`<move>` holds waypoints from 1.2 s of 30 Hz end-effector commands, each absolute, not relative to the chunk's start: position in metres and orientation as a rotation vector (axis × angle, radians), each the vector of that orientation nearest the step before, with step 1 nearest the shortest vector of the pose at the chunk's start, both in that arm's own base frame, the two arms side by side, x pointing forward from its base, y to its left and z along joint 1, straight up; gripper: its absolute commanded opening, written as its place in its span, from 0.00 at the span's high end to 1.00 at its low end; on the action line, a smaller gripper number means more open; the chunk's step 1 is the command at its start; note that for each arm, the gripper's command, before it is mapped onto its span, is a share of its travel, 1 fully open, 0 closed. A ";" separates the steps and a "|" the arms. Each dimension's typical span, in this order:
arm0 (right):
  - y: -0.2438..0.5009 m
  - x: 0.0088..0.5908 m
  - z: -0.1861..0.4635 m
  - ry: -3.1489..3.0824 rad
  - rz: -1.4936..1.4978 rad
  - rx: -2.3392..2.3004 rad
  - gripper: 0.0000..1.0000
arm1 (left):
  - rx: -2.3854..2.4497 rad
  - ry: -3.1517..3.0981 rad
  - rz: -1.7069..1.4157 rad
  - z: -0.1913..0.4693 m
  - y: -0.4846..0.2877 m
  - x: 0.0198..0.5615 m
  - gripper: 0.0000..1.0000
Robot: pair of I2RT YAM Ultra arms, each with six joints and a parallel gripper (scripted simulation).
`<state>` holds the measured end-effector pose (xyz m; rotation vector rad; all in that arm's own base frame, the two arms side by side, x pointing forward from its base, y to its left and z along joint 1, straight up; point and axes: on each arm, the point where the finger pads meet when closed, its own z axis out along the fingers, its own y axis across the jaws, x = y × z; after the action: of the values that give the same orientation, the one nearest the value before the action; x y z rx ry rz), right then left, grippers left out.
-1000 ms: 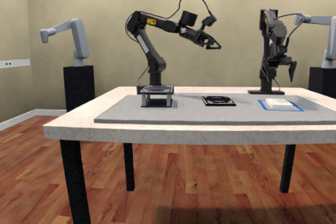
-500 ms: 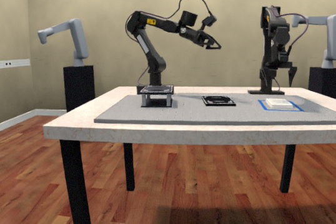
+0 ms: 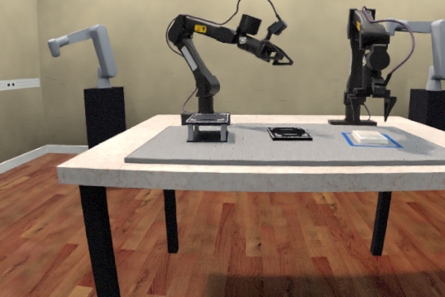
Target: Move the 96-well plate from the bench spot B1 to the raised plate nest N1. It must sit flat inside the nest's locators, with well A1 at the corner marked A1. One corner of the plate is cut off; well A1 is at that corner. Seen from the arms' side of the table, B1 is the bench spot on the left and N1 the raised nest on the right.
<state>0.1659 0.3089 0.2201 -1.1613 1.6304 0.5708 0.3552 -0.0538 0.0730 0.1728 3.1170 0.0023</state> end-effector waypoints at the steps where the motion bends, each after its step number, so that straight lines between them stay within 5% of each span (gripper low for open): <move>1: 0.313 0.164 0.231 1.598 0.595 -1.141 0.00 | 0.148 3.123 -0.016 0.079 -0.052 0.358 0.00; 36: 0.313 0.164 0.231 1.598 0.595 -1.141 0.00 | 0.159 3.132 -0.013 0.029 -0.049 0.351 0.00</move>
<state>0.1659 0.3089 0.2202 -1.1613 1.6304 0.5708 0.3478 -0.0528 0.0359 0.1768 3.1411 0.0048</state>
